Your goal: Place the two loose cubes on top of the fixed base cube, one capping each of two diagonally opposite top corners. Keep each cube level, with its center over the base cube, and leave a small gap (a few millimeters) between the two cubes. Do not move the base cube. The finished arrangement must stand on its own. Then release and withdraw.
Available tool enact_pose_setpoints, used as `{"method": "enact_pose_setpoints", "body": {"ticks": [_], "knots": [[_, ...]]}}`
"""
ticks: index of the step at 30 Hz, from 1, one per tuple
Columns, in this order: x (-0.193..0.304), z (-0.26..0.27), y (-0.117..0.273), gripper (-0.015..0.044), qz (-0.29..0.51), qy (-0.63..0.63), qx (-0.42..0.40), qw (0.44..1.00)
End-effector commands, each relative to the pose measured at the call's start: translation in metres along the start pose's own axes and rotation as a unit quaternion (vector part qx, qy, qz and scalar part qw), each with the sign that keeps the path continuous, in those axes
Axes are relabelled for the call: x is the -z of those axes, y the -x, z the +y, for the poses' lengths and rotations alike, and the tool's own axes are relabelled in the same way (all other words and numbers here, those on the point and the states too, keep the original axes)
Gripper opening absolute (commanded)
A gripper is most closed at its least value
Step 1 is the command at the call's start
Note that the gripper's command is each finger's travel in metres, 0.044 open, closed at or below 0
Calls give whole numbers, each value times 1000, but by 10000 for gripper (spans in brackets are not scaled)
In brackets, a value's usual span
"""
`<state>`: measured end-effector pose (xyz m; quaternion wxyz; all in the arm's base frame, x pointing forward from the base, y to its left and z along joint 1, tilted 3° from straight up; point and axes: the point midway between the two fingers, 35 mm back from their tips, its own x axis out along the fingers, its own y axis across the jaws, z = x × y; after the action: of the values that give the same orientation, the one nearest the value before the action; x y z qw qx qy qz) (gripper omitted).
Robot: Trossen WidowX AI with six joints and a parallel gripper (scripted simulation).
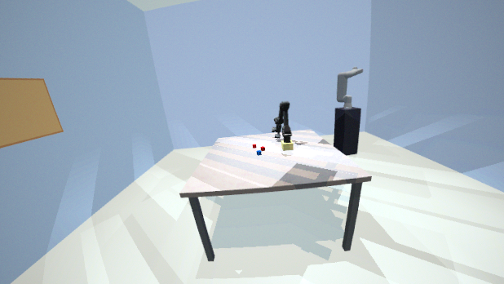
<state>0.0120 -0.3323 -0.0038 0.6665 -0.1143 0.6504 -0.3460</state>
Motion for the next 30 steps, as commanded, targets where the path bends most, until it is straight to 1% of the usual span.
{"method": "enact_pose_setpoints", "body": {"ticks": [1, 8, 16, 23, 30], "knots": [[-31, 8, 8, 265, -26, 20, -25, 999], [-85, 41, 31, 265, -65, 73, -89, 991], [-133, 86, 69, 265, -92, 138, -161, 973], [-160, 127, 112, 265, -102, 199, -218, 950], [-172, 168, 160, 265, -99, 262, -267, 922]]}}
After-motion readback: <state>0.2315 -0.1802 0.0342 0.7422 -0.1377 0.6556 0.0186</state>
